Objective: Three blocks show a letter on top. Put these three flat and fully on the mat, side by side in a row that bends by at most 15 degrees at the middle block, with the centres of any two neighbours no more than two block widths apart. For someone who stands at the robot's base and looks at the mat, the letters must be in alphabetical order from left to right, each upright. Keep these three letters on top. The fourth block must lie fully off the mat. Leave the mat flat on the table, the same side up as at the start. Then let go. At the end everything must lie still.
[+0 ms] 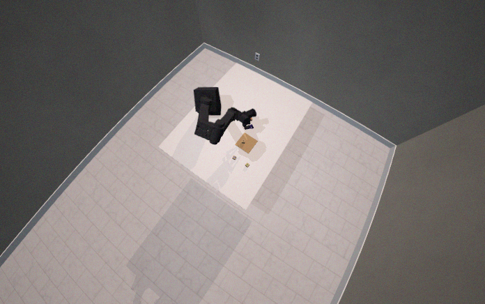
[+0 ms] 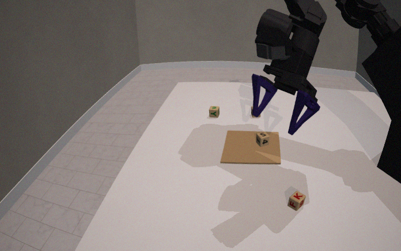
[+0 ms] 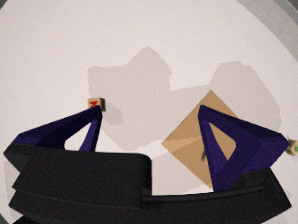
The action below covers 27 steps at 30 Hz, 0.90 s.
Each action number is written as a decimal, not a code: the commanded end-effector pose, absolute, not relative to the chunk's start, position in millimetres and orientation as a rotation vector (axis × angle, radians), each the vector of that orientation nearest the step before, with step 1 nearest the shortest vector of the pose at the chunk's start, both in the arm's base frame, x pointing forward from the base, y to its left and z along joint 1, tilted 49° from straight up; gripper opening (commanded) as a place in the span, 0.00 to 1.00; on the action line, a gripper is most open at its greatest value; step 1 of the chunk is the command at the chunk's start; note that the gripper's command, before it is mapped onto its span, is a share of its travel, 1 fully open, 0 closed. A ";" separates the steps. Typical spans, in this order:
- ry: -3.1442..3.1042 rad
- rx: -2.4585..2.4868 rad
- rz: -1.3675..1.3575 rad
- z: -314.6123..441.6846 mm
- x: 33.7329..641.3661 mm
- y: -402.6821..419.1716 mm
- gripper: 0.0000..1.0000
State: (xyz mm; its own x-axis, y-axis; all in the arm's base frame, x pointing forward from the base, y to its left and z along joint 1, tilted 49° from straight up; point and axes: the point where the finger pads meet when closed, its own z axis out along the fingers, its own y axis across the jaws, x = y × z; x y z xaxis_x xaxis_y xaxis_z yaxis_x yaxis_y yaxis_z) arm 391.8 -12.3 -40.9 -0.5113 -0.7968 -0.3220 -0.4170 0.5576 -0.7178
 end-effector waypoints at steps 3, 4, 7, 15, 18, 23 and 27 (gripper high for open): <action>2.158 -1.054 -0.778 -11.4 383.8 -41.5 1.00; 2.158 -1.054 -0.778 -11.4 383.8 -41.5 1.00; 2.149 -1.053 -0.784 19.0 376.8 -70.4 1.00; 2.119 -1.046 -0.812 60.7 363.0 -105.1 1.00; 2.132 -1.091 -0.775 47.0 359.0 -93.8 1.00; 2.111 -1.060 -0.808 57.2 367.1 -101.4 1.00; 2.119 -1.064 -0.802 54.6 364.7 -100.7 1.00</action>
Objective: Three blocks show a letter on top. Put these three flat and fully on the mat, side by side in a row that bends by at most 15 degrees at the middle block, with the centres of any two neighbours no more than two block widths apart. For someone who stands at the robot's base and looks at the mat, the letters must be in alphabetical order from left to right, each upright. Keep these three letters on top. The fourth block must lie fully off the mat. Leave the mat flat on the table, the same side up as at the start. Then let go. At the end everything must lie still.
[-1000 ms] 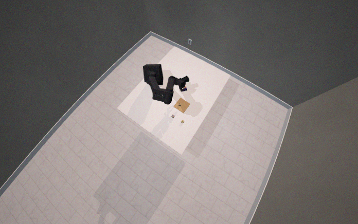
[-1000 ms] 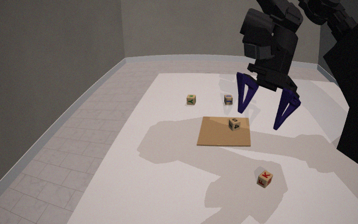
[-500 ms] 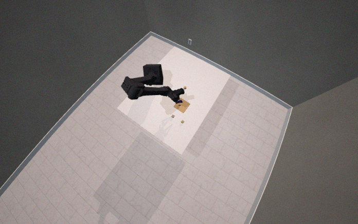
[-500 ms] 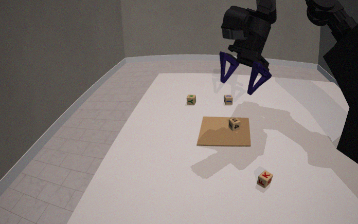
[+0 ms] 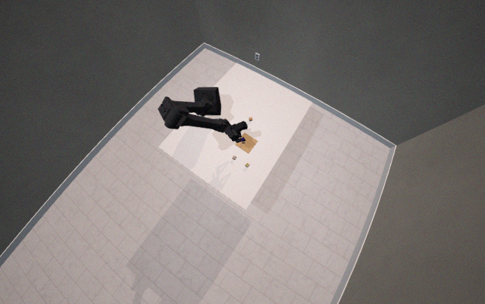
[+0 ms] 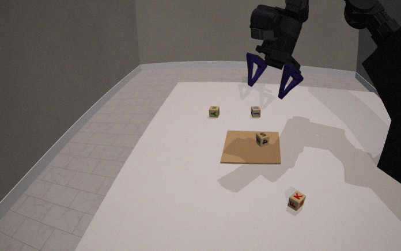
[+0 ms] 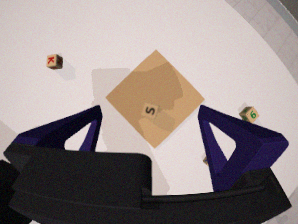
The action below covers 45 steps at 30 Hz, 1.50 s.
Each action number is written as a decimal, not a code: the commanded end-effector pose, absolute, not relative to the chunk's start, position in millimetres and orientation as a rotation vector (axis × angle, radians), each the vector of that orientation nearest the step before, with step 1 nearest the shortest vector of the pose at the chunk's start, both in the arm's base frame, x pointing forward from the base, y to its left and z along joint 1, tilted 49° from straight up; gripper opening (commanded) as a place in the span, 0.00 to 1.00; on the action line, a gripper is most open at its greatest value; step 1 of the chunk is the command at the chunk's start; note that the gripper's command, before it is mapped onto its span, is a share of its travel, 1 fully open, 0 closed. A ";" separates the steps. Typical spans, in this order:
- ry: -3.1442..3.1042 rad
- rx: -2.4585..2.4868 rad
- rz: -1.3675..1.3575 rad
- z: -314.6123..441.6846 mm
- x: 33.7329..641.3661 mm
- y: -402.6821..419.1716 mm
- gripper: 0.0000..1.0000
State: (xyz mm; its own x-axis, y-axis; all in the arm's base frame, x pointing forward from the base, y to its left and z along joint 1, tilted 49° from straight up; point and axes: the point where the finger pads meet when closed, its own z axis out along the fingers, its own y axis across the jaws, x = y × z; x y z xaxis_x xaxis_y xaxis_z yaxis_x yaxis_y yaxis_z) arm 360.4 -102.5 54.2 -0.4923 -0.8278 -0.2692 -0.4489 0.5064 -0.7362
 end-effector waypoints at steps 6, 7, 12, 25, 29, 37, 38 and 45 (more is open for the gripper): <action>2.119 -1.064 -0.802 54.6 364.7 -100.7 1.00; 2.119 -1.064 -0.802 54.6 364.7 -100.7 1.00; 2.119 -1.063 -0.802 54.6 364.7 -100.7 1.00; 2.119 -1.063 -0.802 54.6 364.7 -100.7 1.00; 2.119 -1.063 -0.802 54.6 364.7 -100.7 1.00; 2.119 -1.063 -0.802 54.6 364.7 -100.7 1.00; 2.119 -1.063 -0.802 54.6 364.7 -100.7 1.00; 2.136 -1.056 -0.798 74.0 384.2 -121.6 1.00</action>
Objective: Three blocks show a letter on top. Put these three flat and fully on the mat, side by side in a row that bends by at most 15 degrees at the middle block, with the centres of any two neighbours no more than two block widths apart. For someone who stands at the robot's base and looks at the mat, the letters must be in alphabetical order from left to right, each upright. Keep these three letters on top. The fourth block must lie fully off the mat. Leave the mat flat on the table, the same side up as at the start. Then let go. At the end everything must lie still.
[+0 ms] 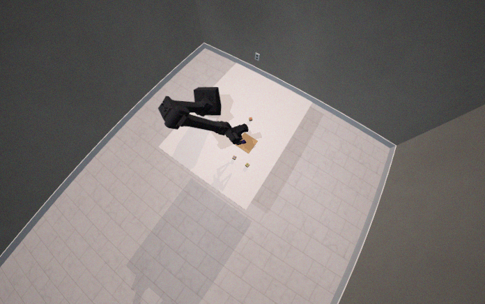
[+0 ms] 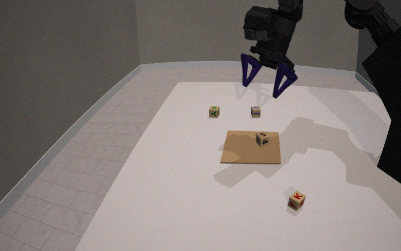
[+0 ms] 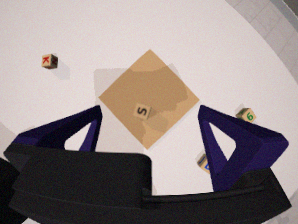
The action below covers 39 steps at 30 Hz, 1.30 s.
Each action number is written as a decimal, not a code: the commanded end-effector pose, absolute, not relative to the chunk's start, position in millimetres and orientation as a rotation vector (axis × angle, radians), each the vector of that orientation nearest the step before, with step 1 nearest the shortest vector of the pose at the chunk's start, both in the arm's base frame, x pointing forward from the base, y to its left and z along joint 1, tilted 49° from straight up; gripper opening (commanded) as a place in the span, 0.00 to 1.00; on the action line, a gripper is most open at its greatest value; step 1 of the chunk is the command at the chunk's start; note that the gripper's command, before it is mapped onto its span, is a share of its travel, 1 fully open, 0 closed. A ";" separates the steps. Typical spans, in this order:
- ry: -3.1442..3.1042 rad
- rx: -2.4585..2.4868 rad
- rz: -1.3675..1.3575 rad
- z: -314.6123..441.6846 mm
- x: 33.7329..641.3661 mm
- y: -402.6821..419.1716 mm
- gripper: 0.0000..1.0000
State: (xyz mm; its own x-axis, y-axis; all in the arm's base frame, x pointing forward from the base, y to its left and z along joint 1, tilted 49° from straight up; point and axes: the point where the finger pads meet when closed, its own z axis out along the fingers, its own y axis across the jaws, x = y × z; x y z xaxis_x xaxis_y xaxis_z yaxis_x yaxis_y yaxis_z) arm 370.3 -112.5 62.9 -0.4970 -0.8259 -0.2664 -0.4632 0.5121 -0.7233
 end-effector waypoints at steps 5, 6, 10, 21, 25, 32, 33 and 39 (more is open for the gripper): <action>2.131 -1.054 -0.803 135.1 426.7 -167.1 1.00; 2.131 -1.054 -0.803 135.1 426.7 -167.1 1.00; 2.123 -1.050 -0.811 198.5 449.5 -210.1 1.00; 2.128 -1.065 -0.798 200.9 448.9 -212.4 1.00; 2.093 -1.052 -0.834 222.7 457.0 -216.6 1.00; 2.102 -1.055 -0.825 217.1 453.2 -214.6 1.00; 2.102 -1.055 -0.825 217.1 453.2 -214.6 1.00; 2.102 -1.054 -0.825 217.1 453.2 -214.6 1.00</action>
